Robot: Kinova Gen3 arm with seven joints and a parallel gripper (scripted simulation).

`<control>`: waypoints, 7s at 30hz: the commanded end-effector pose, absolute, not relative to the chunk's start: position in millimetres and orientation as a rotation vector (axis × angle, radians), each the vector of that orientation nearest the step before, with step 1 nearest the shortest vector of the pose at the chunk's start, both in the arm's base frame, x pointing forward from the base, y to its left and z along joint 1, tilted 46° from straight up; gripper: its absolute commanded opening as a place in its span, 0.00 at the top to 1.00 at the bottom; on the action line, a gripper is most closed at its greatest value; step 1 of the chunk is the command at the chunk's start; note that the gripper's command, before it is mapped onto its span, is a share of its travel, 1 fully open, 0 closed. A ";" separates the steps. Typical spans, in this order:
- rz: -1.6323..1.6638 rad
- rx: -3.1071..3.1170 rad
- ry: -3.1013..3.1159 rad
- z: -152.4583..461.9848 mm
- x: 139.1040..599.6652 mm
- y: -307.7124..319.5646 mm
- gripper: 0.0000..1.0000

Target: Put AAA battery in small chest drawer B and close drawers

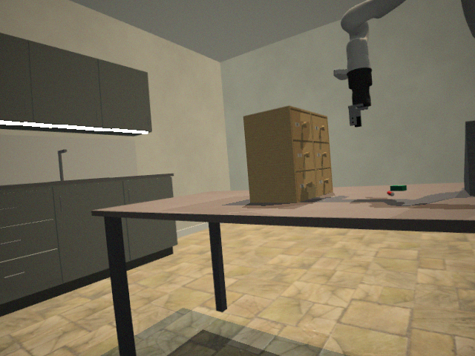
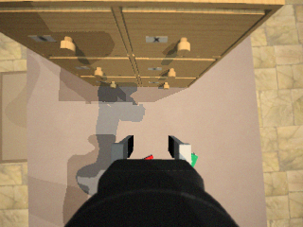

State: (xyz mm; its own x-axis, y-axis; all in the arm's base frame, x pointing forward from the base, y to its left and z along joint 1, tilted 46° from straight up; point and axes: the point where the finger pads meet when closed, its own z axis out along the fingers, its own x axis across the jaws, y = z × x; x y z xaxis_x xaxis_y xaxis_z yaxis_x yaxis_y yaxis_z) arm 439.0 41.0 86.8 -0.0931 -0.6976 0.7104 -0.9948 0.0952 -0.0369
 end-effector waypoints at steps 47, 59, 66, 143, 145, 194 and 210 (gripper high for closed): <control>0.735 1.648 -1.847 89.3 439.4 40.1 0.00; 0.743 1.640 -1.859 57.1 443.8 72.8 0.00; 0.742 1.638 -1.859 8.2 450.3 119.0 0.00; 1.096 1.846 -1.795 -49.7 478.6 117.7 0.00; 1.124 1.861 -1.789 -51.9 480.6 115.4 0.00; 1.649 2.095 -1.624 -85.6 516.1 73.4 0.00; 1.693 2.118 -1.604 -89.5 519.7 71.1 0.00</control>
